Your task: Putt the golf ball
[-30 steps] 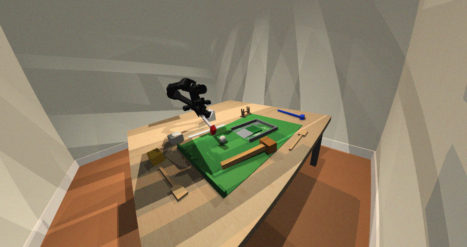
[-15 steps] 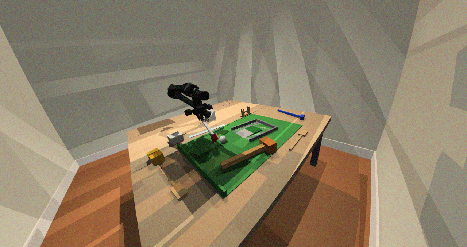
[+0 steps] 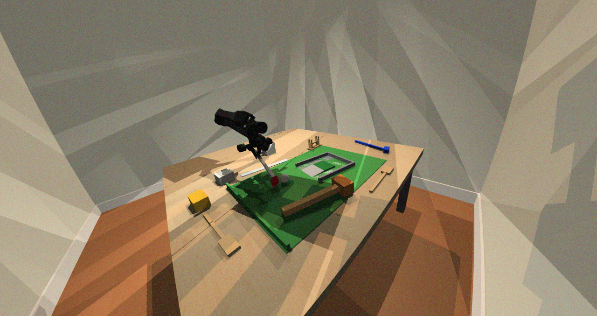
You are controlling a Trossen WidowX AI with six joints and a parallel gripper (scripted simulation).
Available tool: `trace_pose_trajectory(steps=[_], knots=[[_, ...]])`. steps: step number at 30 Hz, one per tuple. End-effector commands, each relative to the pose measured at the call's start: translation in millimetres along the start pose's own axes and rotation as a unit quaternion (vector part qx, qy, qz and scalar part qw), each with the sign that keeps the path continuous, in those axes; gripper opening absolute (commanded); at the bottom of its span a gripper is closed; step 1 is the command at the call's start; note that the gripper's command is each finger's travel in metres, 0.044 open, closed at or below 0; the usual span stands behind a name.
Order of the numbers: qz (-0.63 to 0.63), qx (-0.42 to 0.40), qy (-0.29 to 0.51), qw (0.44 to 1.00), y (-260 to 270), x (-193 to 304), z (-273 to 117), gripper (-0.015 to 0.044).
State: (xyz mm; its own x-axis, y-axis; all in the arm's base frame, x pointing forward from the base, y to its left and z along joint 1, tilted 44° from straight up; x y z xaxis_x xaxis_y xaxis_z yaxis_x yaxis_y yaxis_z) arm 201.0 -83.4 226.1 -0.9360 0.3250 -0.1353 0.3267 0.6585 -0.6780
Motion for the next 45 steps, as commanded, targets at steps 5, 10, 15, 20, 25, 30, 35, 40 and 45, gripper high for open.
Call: trace_pose_trajectory(steps=[5, 10, 15, 20, 25, 30, 35, 40, 45], knots=[[0.0, 0.0, 0.0, 1.0, 0, 0, -1, 0.0], [0.0, 0.0, -0.001, 1.0, -2, 0, 0, 0.0], [0.001, 0.001, -0.003, 1.0, -18, 0, 1, 0.0], [0.002, 0.004, -0.005, 1.0, -31, 1, 2, 0.0], [0.002, 0.004, -0.005, 1.0, -31, 1, 2, 0.0], [0.0, -0.001, -0.001, 1.0, -20, -2, 3, 0.0], [0.0, -0.008, -0.001, 1.0, 47, -11, 4, 0.0], [0.001, 0.0, -0.003, 1.0, 105, -2, 4, 0.0], [0.001, 0.0, -0.004, 1.0, 107, -2, 4, 0.0]])
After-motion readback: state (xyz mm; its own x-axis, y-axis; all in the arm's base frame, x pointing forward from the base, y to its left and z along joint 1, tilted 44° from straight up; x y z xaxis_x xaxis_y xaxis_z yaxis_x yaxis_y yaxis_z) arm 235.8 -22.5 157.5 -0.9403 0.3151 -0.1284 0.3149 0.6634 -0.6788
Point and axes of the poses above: the point midway between the two fingers, 35 mm back from their tips, its own z axis out along the fingers, its own y axis across the jaws, x = y × z, the point moved 7 cm from there along -z, back along the fingers, and after that the axes turned 1 degree about -z, right-handed, at the moved point
